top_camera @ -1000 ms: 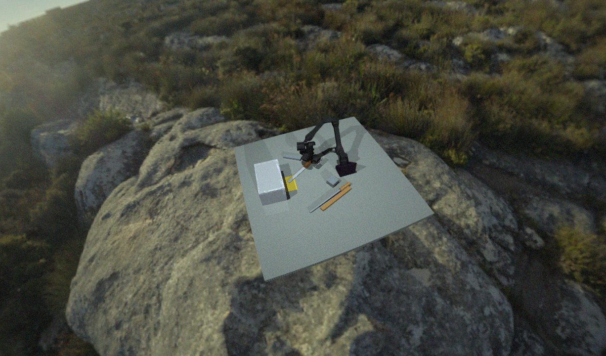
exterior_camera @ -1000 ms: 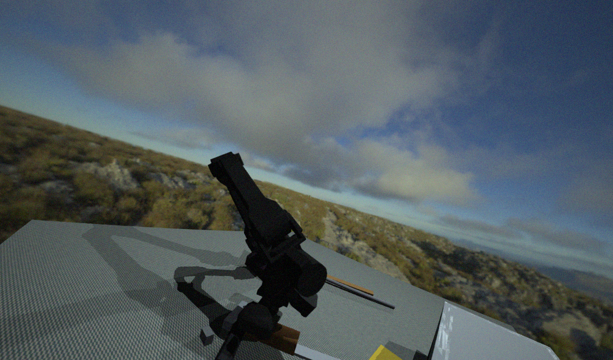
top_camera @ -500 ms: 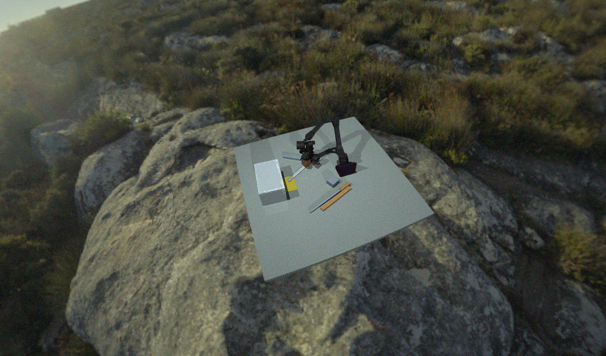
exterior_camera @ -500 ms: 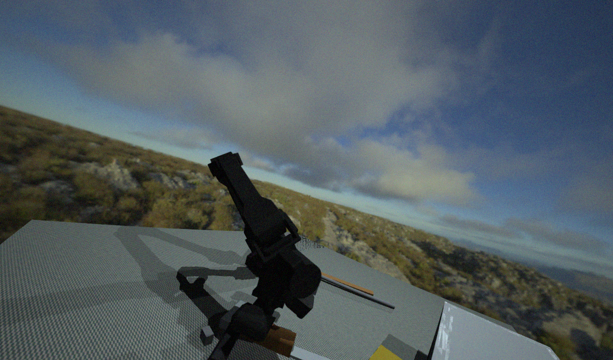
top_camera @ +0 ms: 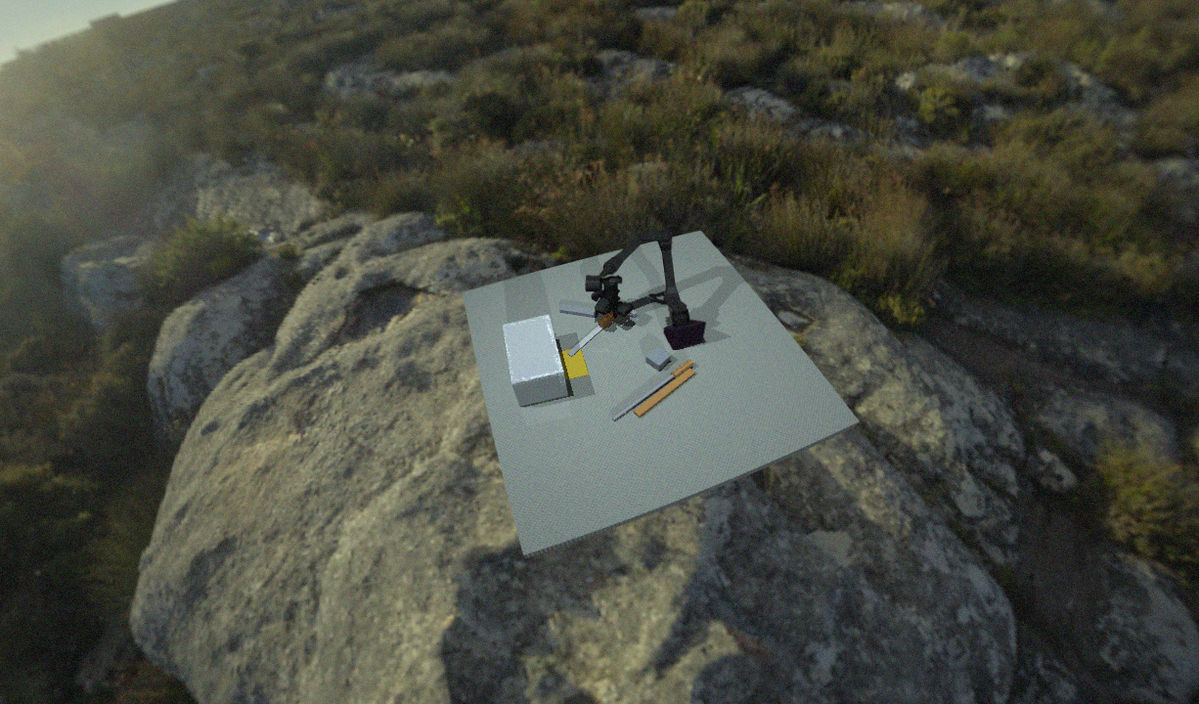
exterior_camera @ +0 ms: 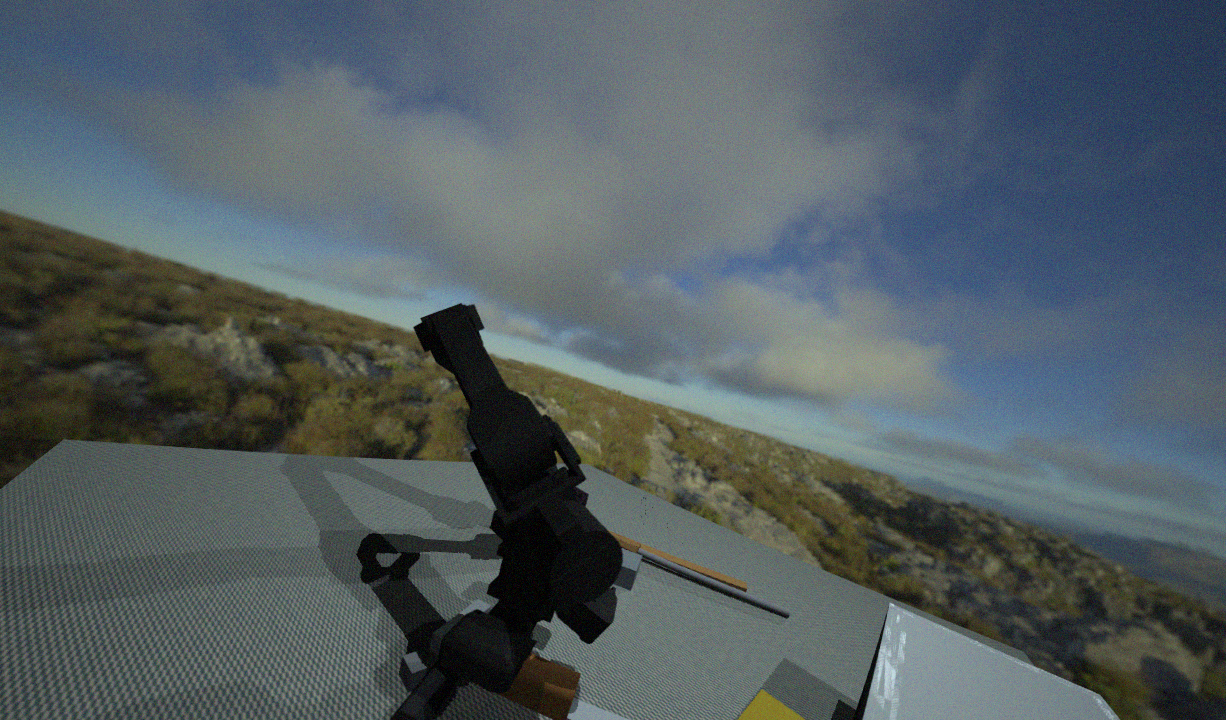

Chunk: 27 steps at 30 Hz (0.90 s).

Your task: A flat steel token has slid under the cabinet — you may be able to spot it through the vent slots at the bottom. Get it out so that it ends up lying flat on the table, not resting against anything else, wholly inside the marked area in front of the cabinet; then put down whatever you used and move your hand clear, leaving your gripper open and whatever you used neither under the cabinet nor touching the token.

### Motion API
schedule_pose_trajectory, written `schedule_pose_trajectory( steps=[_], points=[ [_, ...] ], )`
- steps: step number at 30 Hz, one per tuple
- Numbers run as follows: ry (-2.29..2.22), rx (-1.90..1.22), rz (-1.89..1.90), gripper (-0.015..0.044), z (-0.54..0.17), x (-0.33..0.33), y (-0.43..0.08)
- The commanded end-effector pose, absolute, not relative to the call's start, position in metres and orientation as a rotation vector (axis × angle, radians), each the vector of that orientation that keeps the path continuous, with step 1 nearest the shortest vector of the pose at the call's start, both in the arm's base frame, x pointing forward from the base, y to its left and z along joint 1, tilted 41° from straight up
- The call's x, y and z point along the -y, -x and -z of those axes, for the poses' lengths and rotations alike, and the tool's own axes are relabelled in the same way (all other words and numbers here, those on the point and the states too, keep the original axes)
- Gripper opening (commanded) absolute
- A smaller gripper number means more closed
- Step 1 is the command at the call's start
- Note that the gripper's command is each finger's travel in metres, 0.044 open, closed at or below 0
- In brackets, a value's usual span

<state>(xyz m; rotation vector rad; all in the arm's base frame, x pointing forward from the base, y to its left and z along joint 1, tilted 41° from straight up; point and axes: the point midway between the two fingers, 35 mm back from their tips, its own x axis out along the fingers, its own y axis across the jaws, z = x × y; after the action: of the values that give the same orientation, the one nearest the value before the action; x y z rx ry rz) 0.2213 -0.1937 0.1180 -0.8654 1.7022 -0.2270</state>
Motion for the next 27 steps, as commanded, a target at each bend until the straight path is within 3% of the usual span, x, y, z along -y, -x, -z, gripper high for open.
schedule_pose_trajectory(
  steps=[1, 27],
  points=[
    [0.867, -1.696, 0.246, 0.0, -0.126, 0.2, -0.221],
    [0.868, -1.695, 0.248, 0.0, -0.142, 0.217, -0.219]
  ],
)
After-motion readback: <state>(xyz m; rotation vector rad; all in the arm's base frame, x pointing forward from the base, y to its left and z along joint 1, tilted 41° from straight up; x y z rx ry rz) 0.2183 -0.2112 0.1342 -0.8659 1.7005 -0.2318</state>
